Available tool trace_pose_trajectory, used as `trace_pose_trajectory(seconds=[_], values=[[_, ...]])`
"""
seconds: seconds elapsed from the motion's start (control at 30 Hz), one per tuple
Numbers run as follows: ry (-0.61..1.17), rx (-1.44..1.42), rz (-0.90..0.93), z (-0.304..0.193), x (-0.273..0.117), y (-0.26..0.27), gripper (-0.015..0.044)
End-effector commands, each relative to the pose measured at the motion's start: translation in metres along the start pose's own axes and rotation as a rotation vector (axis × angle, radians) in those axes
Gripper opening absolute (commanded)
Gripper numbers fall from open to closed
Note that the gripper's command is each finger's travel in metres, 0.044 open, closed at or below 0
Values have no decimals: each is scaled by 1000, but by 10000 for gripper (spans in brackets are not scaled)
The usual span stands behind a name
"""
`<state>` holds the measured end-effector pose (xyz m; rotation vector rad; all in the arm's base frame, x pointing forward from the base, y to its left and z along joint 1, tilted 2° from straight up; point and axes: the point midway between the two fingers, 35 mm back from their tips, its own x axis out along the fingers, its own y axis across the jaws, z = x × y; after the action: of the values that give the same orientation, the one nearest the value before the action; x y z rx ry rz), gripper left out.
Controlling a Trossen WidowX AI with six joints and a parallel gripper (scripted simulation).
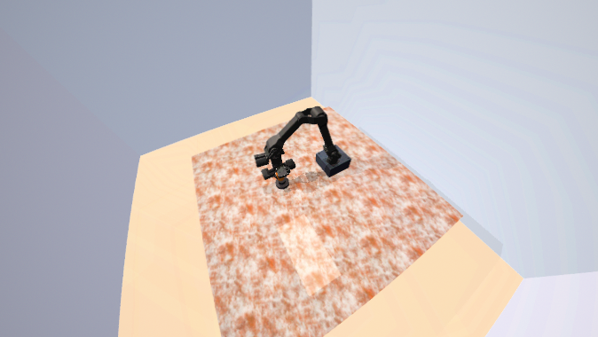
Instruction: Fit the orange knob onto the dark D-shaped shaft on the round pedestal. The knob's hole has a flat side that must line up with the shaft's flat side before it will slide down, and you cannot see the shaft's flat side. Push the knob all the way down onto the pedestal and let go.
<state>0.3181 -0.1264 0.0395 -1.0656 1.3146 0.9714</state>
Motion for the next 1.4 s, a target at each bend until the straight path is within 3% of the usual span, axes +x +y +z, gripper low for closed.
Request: trace_pose_trajectory(seconds=[0.0,0.53,0.77,1.37], values=[[-4,-3,-4,0,0,-1,0],[-4,-12,-4,1,-4,3,0],[-3,-213,-4,1,-6,5,0],[-3,-213,-4,1,-3,0,0]])
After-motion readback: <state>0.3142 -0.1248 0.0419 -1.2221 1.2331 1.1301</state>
